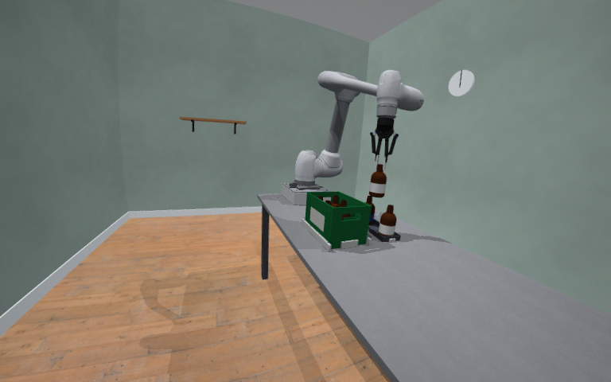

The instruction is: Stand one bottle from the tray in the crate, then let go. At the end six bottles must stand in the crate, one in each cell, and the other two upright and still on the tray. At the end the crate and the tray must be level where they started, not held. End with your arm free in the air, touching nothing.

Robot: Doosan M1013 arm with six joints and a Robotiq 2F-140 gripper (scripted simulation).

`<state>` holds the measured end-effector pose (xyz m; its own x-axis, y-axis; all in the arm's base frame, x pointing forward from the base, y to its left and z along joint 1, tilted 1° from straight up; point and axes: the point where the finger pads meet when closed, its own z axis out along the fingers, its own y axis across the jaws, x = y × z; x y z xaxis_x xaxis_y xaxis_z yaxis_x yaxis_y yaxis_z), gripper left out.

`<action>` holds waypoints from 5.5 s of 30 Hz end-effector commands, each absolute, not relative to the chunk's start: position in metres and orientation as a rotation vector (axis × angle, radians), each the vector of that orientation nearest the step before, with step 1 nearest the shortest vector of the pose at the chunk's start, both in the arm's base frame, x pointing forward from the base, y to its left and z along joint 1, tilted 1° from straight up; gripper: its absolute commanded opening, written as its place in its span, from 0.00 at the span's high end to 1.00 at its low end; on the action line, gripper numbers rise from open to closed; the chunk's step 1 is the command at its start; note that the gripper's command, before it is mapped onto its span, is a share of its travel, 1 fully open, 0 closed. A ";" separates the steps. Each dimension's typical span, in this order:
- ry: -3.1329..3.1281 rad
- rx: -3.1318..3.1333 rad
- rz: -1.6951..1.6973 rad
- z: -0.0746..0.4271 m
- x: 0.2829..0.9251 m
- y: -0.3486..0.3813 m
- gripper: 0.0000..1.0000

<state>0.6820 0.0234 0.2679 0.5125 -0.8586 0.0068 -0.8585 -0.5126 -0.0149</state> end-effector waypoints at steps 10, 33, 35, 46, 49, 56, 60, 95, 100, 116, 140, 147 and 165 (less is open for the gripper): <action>1.546 -2.724 -0.021 0.268 0.686 0.004 1.00; 1.546 -2.724 -0.021 0.268 0.698 -0.044 1.00; 1.546 -2.724 -0.021 0.268 0.699 -0.049 1.00; 1.546 -2.724 -0.021 0.268 0.704 -0.070 1.00; 1.546 -2.724 -0.021 0.268 0.705 -0.077 1.00; 1.546 -2.724 -0.021 0.268 0.709 -0.092 1.00; 1.546 -2.724 -0.021 0.268 0.710 -0.097 1.00; 1.546 -2.724 -0.021 0.268 0.720 -0.140 1.00; 1.546 -2.724 -0.021 0.268 0.721 -0.143 1.00; 1.546 -2.724 -0.021 0.268 0.721 -0.146 1.00; 1.546 -2.724 -0.021 0.268 0.721 -0.146 1.00; 1.546 -2.724 -0.021 0.268 0.721 -0.146 1.00; 1.546 -2.724 -0.021 0.268 0.721 -0.146 1.00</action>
<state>0.7214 -0.1458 0.2678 0.5126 -0.8586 0.0067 -0.8585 -0.5126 -0.0149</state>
